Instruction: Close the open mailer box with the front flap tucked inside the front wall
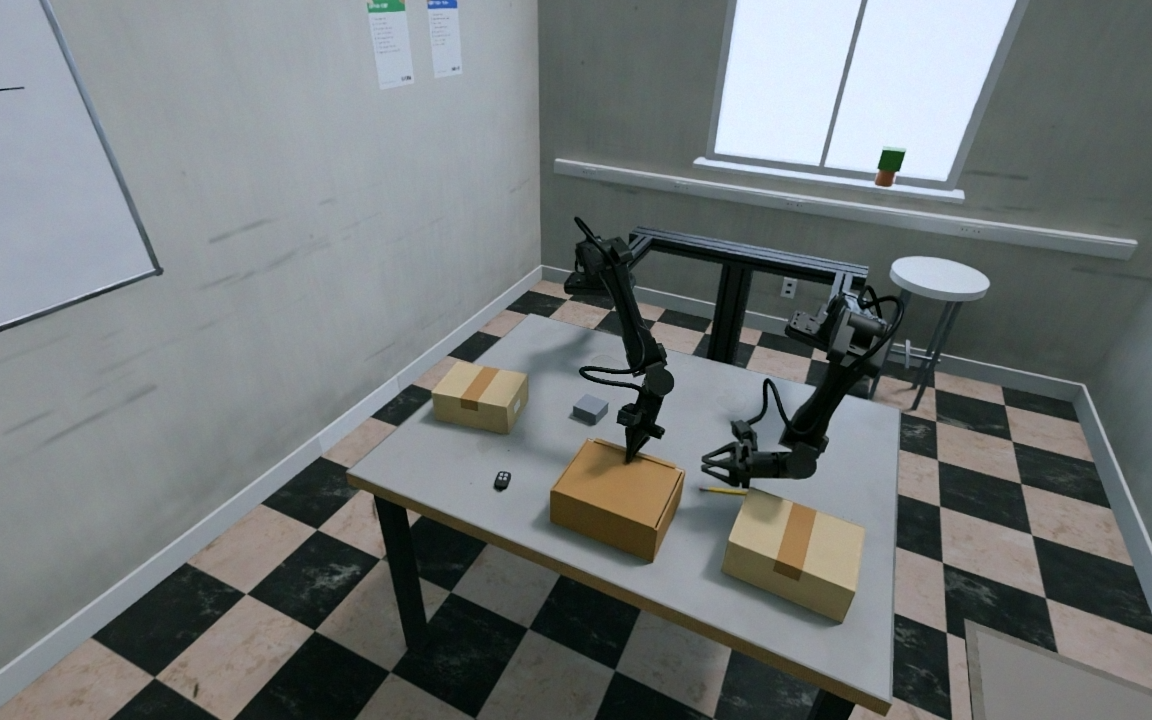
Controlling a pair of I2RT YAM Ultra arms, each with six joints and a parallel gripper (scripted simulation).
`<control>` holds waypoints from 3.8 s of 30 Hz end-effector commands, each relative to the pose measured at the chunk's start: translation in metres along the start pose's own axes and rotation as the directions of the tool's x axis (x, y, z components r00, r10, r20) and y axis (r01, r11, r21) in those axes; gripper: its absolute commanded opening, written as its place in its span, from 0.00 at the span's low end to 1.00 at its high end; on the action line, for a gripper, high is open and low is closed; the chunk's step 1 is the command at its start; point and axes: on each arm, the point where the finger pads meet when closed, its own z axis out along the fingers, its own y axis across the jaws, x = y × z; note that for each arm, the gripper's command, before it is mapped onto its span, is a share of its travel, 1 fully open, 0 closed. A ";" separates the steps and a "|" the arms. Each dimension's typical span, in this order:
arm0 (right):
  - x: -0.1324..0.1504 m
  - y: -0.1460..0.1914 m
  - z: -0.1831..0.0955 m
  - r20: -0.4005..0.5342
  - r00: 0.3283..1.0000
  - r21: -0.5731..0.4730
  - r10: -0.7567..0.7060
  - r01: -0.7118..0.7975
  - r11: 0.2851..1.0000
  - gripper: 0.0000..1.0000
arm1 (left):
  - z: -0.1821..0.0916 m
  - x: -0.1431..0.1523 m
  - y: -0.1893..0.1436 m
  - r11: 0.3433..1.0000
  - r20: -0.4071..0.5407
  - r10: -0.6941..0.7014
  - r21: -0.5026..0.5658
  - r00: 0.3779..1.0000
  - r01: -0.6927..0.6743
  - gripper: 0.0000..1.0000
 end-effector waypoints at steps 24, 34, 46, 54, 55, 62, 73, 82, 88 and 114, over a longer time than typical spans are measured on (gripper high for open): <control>-0.052 0.009 -0.046 0.049 0.998 -0.023 0.026 -0.025 0.999 0.01 | 0.004 -0.001 0.027 0.999 0.029 0.032 -0.028 0.999 -0.031 0.38; -0.060 0.009 -0.054 0.054 0.998 -0.024 0.030 -0.028 0.999 0.01 | 0.004 -0.001 0.027 0.999 0.029 0.032 -0.028 0.999 -0.031 0.38; -0.062 0.011 -0.054 0.058 0.998 -0.026 0.032 -0.031 0.999 0.01 | 0.004 -0.001 0.027 0.999 0.029 0.032 -0.028 0.999 -0.031 0.38; -0.042 0.013 -0.044 0.036 0.999 -0.018 0.004 -0.003 1.000 0.01 | 0.005 -0.008 0.026 0.998 0.004 0.053 -0.030 0.999 -0.053 0.38; -0.042 0.013 -0.044 0.036 0.999 -0.018 0.004 -0.003 1.000 0.01 | 0.005 -0.009 0.025 0.998 0.001 0.051 -0.028 0.999 -0.051 0.38; -0.022 0.007 -0.029 0.014 1.000 0.001 -0.011 0.011 1.000 0.01 | 0.006 -0.023 0.025 0.998 -0.003 0.055 -0.032 0.998 -0.055 0.38; -0.019 0.004 -0.024 0.006 1.000 -0.009 -0.006 0.006 1.000 0.01 | 0.002 -0.085 0.035 0.994 -0.031 0.083 -0.066 0.996 -0.085 0.38; -0.111 -0.032 -0.060 0.044 0.997 -0.088 0.056 -0.052 0.995 0.01 | 0.001 -0.041 0.059 0.966 -0.147 -0.256 -0.015 0.955 0.257 0.38; -0.162 -0.082 -0.074 0.076 0.991 -0.109 0.108 -0.099 0.989 0.01 | -0.018 -0.001 0.103 0.902 -0.274 -0.431 -0.092 0.860 0.422 0.38; -0.270 -0.248 -0.188 0.244 0.950 -0.207 0.194 -0.145 0.968 0.01 | -0.122 0.048 0.291 0.431 -0.301 -0.902 -0.618 0.309 0.657 0.38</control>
